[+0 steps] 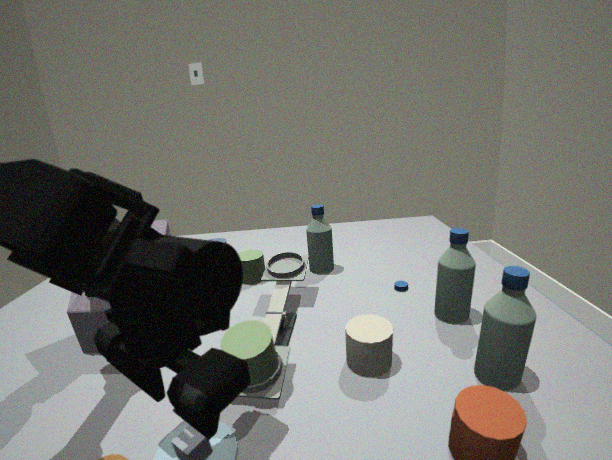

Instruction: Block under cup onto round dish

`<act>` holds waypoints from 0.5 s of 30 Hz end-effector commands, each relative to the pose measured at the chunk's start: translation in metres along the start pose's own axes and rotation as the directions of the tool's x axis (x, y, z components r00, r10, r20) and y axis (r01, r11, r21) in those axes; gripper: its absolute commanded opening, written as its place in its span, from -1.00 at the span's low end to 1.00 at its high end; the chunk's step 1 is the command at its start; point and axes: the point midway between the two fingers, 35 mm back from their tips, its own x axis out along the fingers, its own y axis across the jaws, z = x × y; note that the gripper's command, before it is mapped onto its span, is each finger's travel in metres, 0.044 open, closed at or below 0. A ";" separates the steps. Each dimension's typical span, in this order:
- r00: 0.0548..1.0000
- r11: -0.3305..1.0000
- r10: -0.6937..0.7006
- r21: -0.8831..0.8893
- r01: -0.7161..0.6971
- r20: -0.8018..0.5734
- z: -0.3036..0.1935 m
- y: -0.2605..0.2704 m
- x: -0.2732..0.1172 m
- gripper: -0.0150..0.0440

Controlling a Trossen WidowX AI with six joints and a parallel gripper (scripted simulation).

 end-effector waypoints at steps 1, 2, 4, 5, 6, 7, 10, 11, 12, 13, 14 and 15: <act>1.000 1.000 0.012 0.003 -0.012 -0.008 -0.002 0.002 -0.006 1.00; 1.000 1.000 0.010 0.002 -0.010 -0.007 -0.002 0.002 -0.012 1.00; 1.000 1.000 0.004 0.000 -0.004 -0.003 -0.002 0.002 -0.033 1.00; 1.000 1.000 0.002 0.000 -0.002 -0.003 -0.002 0.003 -0.040 1.00; 1.000 1.000 0.001 -0.001 -0.001 -0.002 -0.003 0.003 -0.042 1.00; 1.000 1.000 0.001 -0.001 -0.001 -0.002 -0.003 0.003 -0.042 1.00; 1.000 1.000 0.001 -0.001 -0.001 -0.002 -0.003 0.003 -0.042 1.00; 1.000 1.000 0.001 -0.001 -0.001 -0.002 -0.003 0.003 -0.042 1.00; 1.000 1.000 0.001 -0.001 -0.001 -0.002 -0.003 0.003 -0.042 1.00; 1.000 1.000 0.001 -0.001 -0.001 -0.002 -0.003 0.003 -0.042 1.00; 1.000 1.000 0.001 -0.001 -0.001 -0.002 -0.003 0.003 -0.042 1.00; 1.000 1.000 0.001 -0.001 -0.001 -0.002 -0.003 0.003 -0.042 1.00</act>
